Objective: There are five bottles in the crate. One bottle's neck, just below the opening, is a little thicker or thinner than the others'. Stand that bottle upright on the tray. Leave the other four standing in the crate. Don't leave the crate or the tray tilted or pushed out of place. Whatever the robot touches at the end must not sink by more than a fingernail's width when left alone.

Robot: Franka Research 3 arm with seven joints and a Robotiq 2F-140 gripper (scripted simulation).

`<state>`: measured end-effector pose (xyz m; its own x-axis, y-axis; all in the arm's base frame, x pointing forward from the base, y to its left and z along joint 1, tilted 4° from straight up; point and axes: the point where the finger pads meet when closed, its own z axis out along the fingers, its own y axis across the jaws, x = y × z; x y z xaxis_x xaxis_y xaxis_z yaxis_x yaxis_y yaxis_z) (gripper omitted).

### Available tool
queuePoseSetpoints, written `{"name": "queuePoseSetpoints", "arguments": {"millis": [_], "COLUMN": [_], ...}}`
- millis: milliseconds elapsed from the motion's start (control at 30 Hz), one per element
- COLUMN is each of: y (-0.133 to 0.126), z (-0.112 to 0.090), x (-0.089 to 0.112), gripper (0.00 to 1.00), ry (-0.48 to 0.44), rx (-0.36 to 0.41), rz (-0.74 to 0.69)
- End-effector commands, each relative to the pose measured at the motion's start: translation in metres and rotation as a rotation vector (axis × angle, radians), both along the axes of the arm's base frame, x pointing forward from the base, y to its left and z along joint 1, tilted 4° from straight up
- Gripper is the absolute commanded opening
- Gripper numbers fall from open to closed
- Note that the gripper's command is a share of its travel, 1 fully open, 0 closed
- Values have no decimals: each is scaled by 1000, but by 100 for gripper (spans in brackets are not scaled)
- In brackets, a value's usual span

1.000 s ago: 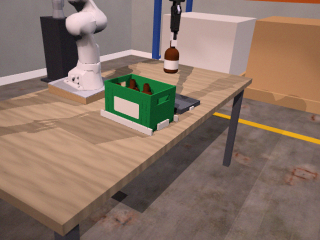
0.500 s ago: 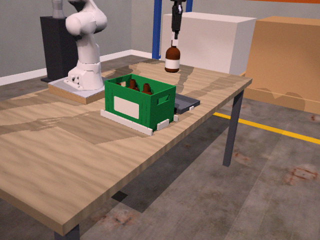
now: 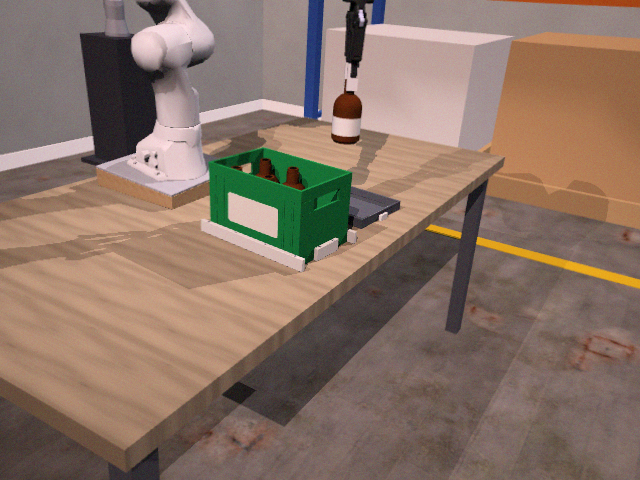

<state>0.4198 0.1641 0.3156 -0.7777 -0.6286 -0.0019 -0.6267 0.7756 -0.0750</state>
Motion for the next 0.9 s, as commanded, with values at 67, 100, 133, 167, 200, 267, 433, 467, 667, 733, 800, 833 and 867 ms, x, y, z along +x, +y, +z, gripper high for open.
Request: {"name": "queuePoseSetpoints", "arguments": {"millis": [67, 100, 133, 167, 200, 267, 433, 467, 667, 733, 800, 833, 867], "y": [8, 8, 9, 10, 10, 10, 13, 13, 16, 16, 17, 17, 17], "z": [3, 3, 2, 2, 2, 2, 2, 2, 2, 2, 2, 2, 2], "x": [1, 1, 1, 1, 0, 0, 0, 0, 0, -1, -1, -1, -1], "gripper": [10, 10, 10, 10, 10, 10, 10, 10, 10, 10, 10, 10, 10], "ry": [-8, -8, -8, -8, -8, -8, -8, -8, -8, -8, -8, -8, -8], "rx": [7, 7, 7, 7, 7, 7, 7, 7, 7, 7, 7, 7, 7], "rz": [-15, -15, -15, -15, -15, -15, -15, -15, -15, -15, -15, -15, -15]}}
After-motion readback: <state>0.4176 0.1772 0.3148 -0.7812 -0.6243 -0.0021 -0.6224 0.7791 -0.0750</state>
